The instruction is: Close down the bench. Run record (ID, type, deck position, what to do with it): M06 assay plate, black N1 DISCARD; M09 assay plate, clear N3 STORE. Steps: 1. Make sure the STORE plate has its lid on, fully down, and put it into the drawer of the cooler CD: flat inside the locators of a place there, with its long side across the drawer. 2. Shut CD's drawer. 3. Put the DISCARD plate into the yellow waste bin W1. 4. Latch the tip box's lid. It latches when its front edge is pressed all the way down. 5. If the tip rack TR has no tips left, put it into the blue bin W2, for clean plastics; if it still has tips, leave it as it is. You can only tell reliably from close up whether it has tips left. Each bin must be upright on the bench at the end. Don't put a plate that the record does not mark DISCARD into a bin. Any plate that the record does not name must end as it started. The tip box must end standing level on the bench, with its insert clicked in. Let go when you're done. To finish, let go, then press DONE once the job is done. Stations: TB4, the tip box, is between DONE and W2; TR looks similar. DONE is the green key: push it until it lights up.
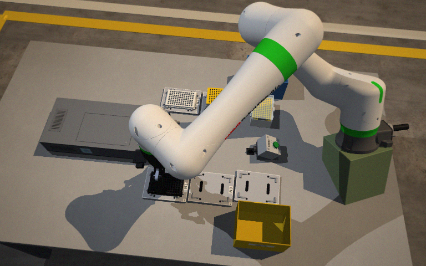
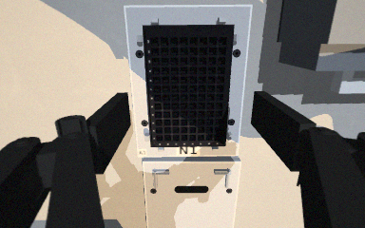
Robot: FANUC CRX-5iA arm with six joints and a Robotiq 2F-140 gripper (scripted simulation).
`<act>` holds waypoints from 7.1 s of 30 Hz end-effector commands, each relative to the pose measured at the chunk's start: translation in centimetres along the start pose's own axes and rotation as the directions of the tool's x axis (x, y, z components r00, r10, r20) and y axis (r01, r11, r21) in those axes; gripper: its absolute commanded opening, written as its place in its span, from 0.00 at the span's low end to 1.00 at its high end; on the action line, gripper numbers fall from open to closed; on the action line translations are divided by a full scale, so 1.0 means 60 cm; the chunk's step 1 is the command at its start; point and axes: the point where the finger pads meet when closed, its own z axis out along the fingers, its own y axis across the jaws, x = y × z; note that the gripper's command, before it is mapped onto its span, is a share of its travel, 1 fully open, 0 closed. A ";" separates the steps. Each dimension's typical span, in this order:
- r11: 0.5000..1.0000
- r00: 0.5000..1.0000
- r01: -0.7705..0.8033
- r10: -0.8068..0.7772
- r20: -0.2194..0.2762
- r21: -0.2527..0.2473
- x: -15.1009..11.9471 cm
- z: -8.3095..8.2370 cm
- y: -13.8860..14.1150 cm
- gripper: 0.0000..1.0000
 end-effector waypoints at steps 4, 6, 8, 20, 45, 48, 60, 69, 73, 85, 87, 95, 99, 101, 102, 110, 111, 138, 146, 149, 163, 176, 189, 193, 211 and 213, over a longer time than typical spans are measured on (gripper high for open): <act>1.000 1.000 0.000 0.000 -0.002 0.001 0.001 0.010 0.000 0.70; 1.000 1.000 0.000 0.000 -0.002 0.001 0.001 0.010 0.000 0.70; 1.000 1.000 0.000 0.000 -0.002 0.001 0.001 0.015 0.000 0.70; 1.000 1.000 0.000 0.000 -0.002 0.001 0.001 0.041 0.000 0.70; 1.000 1.000 0.000 0.000 -0.002 0.001 0.001 0.079 0.000 0.70; 1.000 1.000 0.000 0.000 -0.002 0.001 0.001 0.086 0.000 0.70; 1.000 1.000 0.000 0.000 -0.002 0.001 0.001 0.097 0.000 0.70; 1.000 1.000 0.000 0.000 -0.002 0.001 0.001 0.096 0.000 0.66; 1.000 1.000 0.000 0.000 -0.002 0.001 0.001 0.095 0.000 0.65; 1.000 1.000 0.000 0.000 -0.002 0.001 0.001 0.094 0.000 0.60; 1.000 1.000 0.000 0.000 -0.002 0.001 0.001 0.094 0.000 0.59; 1.000 1.000 0.000 0.000 -0.002 0.001 0.001 0.093 0.000 0.10; 1.000 1.000 0.000 0.000 -0.002 0.001 0.001 0.093 0.000 0.10; 1.000 1.000 0.000 0.000 -0.002 0.001 0.001 0.093 0.000 0.10; 1.000 1.000 0.000 0.000 -0.002 0.001 0.001 0.092 0.000 0.10; 1.000 1.000 0.000 0.000 -0.002 0.001 0.001 0.092 0.000 0.10; 1.000 1.000 0.000 0.000 -0.002 0.001 0.001 0.092 0.000 0.10; 1.000 1.000 0.000 0.000 -0.002 0.001 0.001 0.080 0.000 0.10; 1.000 1.000 0.000 0.000 -0.002 0.001 0.001 0.070 0.000 0.10; 1.000 1.000 0.000 0.000 -0.002 0.001 0.001 0.064 0.000 0.10; 1.000 1.000 0.000 0.000 -0.002 0.001 0.001 0.037 0.000 0.10; 1.000 1.000 0.000 0.000 -0.002 0.001 0.001 0.012 0.000 0.10; 1.000 1.000 0.000 0.000 -0.002 0.001 0.001 -0.016 0.000 0.10; 1.000 1.000 0.000 0.000 -0.002 0.001 0.001 -0.021 0.000 0.10; 1.000 1.000 0.000 0.000 -0.002 0.001 0.001 -0.057 0.000 0.10; 1.000 1.000 0.000 0.000 -0.002 0.001 0.001 -0.061 0.000 0.10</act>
